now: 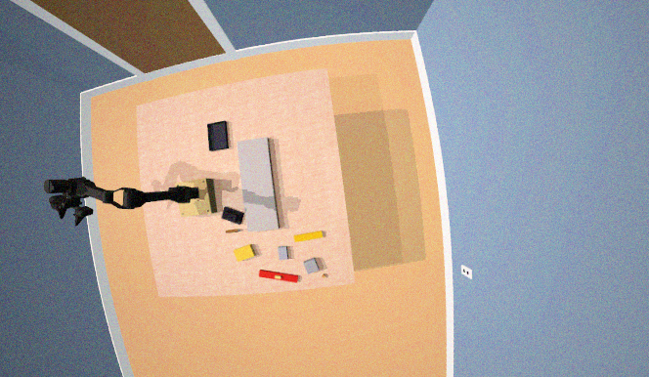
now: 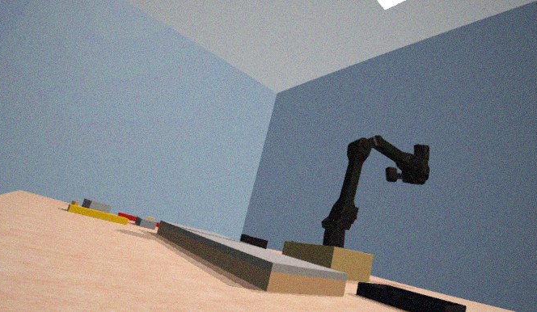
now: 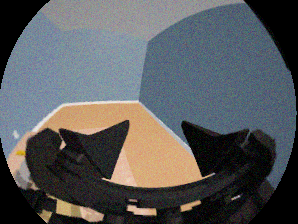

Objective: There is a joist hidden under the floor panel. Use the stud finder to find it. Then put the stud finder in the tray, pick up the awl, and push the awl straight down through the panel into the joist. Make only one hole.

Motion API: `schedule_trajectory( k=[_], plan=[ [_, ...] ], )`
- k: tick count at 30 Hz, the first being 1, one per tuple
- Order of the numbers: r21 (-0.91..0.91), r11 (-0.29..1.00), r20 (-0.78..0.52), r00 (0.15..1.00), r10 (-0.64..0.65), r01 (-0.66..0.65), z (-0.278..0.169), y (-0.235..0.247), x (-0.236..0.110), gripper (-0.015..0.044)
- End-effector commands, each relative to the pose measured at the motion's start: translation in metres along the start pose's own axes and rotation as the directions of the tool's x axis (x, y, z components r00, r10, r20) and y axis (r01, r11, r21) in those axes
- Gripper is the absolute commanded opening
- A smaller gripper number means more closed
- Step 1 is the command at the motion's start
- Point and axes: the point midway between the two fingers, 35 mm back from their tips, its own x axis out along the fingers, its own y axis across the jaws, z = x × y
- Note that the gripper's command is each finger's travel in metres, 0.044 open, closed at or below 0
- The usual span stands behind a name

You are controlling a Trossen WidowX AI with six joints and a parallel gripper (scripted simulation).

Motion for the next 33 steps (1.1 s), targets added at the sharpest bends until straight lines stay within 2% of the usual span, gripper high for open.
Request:
schedule_trajectory(
  k=[1, 3, 8, 16, 25, 30, 33],
  plan=[
    [0.000, 1.000, -0.002, 1.000, -0.007, 0.007, -0.001, -0.001, -0.002, 0.0426],
    [-0.002, 0.998, -0.015, 0.998, -0.065, 0.065, -0.006, -0.007, -0.016, 0.0440],
    [0.040, 0.947, -0.079, 0.946, -0.314, 0.318, -0.027, -0.040, -0.094, 0.0440],
    [0.045, 0.747, -0.179, 0.741, -0.647, 0.664, -0.048, -0.061, -0.222, 0.0440],
    [0.078, 0.358, -0.300, 0.364, -0.882, 0.931, -0.073, -0.028, -0.380, 0.0440],
    [0.082, 0.096, -0.358, 0.119, -0.926, 0.992, -0.084, 0.017, -0.460, 0.0440],
    [0.026, 0.026, -0.378, 0.034, -0.925, 0.999, -0.088, 0.043, -0.486, 0.0440]
  ],
)
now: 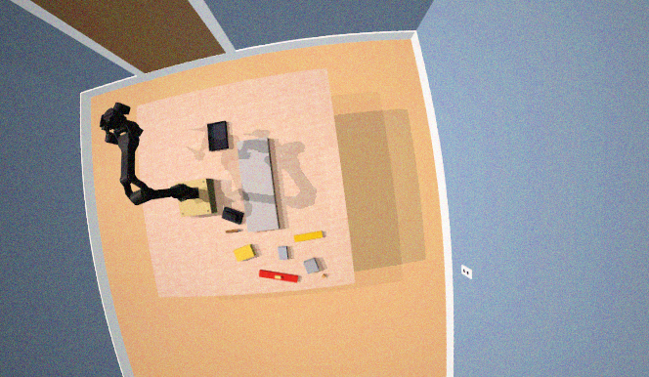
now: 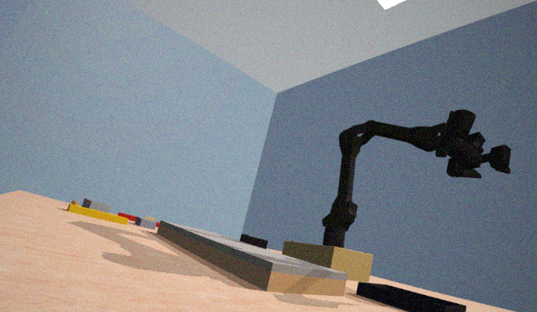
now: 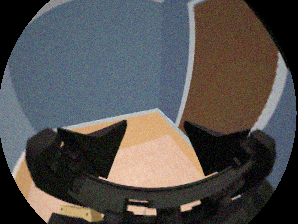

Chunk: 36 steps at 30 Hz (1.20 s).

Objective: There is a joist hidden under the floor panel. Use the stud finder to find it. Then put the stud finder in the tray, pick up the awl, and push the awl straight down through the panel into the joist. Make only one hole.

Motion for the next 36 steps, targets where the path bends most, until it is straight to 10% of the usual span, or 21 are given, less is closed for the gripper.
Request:
schedule_trajectory(
  k=[1, 19, 36],
  plan=[
    [0.015, 0.990, -0.029, 0.990, -0.137, 0.138, -0.017, -0.033, -0.037, 0.0440],
    [0.282, 0.449, -0.357, 0.527, -0.771, 0.848, -0.152, -0.128, -0.310, 0.0440],
    [0.295, -0.452, -0.739, -0.098, -0.666, 0.842, -0.281, 0.017, -0.530, 0.0440]
  ],
)
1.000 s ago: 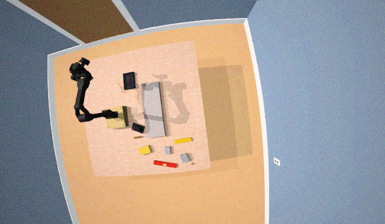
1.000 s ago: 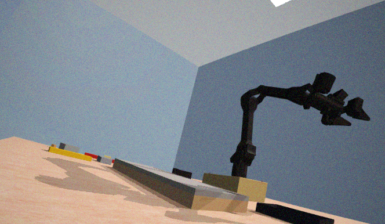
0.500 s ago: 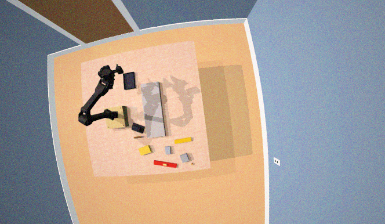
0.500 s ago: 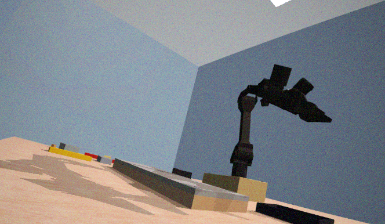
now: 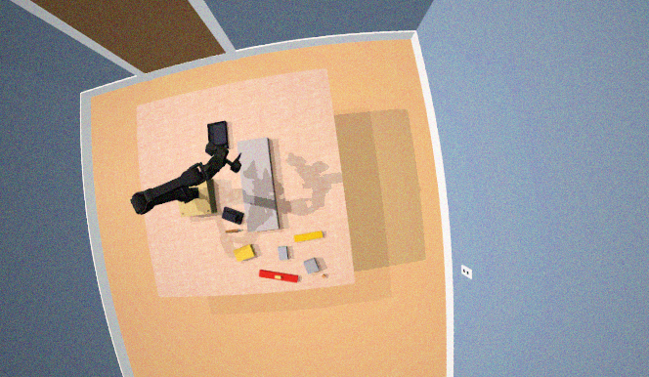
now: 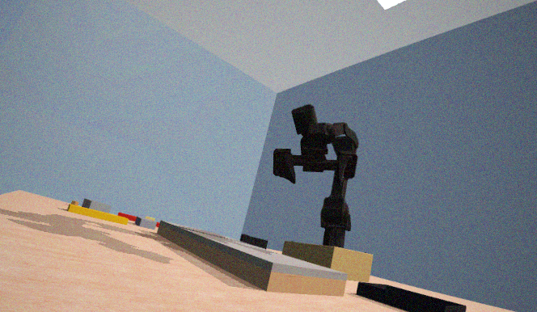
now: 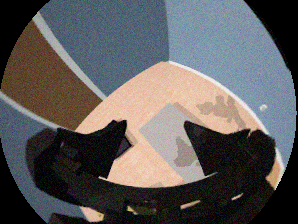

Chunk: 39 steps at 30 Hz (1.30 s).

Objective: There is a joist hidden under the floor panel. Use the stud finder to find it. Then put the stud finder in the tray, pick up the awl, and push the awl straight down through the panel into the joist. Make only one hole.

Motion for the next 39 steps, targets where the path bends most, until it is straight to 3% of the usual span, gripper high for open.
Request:
schedule_trajectory(
  k=[1, 11, 20, 39],
  plan=[
    [0.125, 0.981, -0.054, 0.989, -0.140, 0.146, -0.031, -0.048, -0.019, 0.0440],
    [0.442, 0.718, -0.326, 0.842, -0.429, 0.537, -0.156, -0.143, -0.100, 0.0440],
    [0.582, 0.315, -0.606, 0.659, -0.447, 0.749, -0.275, -0.147, -0.177, 0.0440],
    [0.586, 0.284, -0.624, 0.646, -0.440, 0.759, -0.287, -0.150, -0.176, 0.0440]
  ],
)
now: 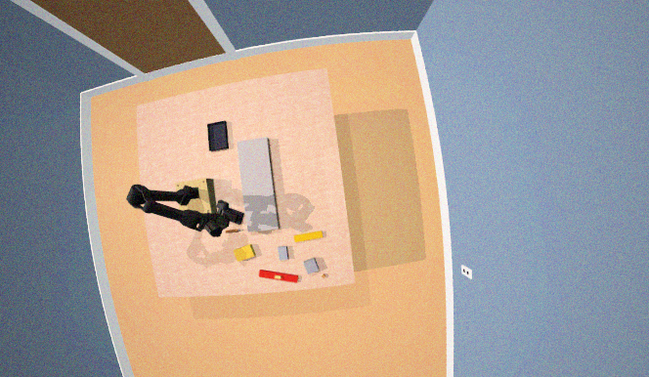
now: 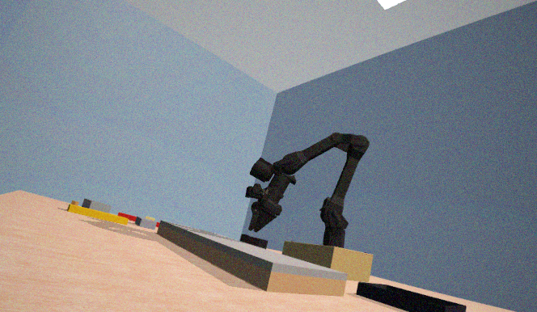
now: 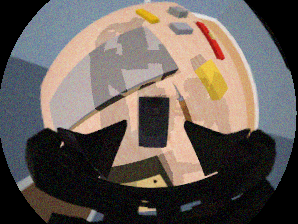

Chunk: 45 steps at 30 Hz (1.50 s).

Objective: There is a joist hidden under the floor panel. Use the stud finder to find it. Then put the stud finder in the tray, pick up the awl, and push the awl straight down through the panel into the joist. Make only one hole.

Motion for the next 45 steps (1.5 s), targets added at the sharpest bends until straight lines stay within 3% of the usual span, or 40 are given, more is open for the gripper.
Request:
schedule_trajectory(
  k=[1, 29, 34, 45],
  plan=[
    [0.004, 1.000, -0.015, 1.000, 0.000, 0.000, -0.004, 0.000, 0.008, 0.0440],
    [0.004, 1.000, -0.015, 1.000, 0.000, 0.000, -0.017, 0.000, 0.047, 0.0440],
    [0.004, 1.000, -0.015, 1.000, 0.000, 0.000, -0.017, 0.000, 0.047, 0.0309],
    [0.004, 1.000, -0.015, 1.000, 0.000, 0.000, -0.017, 0.000, 0.047, 0.0235]
  ],
)
